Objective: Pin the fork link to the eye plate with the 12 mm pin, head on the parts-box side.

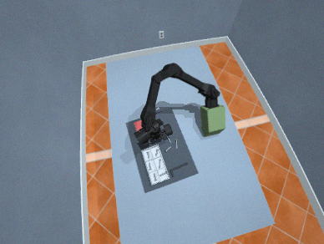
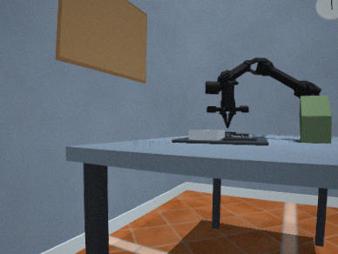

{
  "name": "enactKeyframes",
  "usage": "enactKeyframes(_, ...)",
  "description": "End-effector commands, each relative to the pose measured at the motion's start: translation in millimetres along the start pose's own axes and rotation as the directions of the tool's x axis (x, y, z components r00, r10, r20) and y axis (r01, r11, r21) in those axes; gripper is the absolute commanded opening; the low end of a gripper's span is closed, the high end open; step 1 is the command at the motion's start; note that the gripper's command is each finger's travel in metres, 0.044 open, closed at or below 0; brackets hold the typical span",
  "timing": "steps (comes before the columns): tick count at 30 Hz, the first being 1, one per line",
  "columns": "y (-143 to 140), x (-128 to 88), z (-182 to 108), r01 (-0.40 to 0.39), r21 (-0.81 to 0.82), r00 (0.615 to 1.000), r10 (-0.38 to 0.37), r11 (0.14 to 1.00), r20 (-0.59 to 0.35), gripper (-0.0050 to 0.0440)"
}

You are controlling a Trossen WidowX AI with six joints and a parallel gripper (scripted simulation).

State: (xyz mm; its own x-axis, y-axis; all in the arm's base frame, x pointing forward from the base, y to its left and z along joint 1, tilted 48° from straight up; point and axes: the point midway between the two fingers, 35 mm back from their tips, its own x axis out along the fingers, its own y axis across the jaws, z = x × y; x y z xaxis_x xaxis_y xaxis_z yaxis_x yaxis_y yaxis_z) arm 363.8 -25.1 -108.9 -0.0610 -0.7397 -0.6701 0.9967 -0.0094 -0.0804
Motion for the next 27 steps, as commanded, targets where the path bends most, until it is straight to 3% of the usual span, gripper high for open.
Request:
enactKeyframes(1, 0.4, 0.8, 0.8, -0.005, 0.0, 1.0, 0.005, 1.0, 0.0, -0.005)
enactKeyframes(27, 1.1, 27.7, 2.1, -0.006, 0.002, 1.0, 0.006, 1.0, 0.002, -0.005)
